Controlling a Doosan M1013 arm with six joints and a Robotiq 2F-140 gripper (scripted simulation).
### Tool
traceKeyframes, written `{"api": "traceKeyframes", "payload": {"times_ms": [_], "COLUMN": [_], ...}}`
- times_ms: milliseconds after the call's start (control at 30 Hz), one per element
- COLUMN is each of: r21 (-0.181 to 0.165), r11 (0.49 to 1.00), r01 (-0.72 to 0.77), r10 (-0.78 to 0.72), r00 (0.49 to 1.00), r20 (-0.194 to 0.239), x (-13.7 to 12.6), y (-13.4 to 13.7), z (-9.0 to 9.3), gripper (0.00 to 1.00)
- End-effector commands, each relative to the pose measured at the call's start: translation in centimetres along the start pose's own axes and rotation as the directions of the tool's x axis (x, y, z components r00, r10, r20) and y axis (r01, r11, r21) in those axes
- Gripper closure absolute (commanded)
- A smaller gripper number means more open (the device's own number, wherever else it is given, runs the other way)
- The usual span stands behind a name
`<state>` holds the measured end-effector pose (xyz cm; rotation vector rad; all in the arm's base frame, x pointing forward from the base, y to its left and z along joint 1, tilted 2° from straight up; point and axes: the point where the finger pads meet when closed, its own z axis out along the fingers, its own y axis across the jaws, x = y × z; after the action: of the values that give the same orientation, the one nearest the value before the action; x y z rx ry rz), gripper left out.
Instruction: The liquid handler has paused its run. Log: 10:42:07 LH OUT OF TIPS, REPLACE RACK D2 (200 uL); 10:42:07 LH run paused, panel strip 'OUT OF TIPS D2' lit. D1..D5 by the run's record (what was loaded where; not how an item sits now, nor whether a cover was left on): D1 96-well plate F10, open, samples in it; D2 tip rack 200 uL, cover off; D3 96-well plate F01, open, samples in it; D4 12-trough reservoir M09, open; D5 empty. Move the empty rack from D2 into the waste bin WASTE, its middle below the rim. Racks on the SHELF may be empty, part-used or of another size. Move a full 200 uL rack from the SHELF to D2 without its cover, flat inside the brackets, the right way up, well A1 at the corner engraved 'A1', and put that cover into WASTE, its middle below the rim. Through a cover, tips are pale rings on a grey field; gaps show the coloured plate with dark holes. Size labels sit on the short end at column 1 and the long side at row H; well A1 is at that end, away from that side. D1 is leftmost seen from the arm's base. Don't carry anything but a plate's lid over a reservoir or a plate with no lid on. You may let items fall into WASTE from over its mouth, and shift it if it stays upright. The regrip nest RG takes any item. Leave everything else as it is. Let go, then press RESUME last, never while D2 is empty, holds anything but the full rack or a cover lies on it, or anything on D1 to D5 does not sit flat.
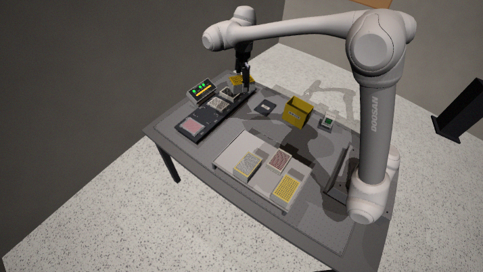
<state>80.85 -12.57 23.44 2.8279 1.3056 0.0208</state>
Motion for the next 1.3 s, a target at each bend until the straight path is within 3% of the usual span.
{"api": "traceKeyframes", "payload": {"times_ms": [0, 433, 767, 1267], "r21": [0.000, 0.000, 0.000, 0.000], "r11": [0.998, 0.960, 0.904, 0.737], "r01": [-0.063, -0.279, -0.429, -0.676], "r10": [0.063, 0.279, 0.429, 0.676], "r00": [0.998, 0.960, 0.904, 0.737], "r20": [0.000, 0.000, 0.000, 0.000], "x": [0.0, 0.0, -3.4, -4.0], "y": [0.0, 0.0, 2.1, 2.5], "z": [0.0, 0.0, 0.0, 0.0], "gripper": [1.00, 1.00, 1.00, 1.00]}}
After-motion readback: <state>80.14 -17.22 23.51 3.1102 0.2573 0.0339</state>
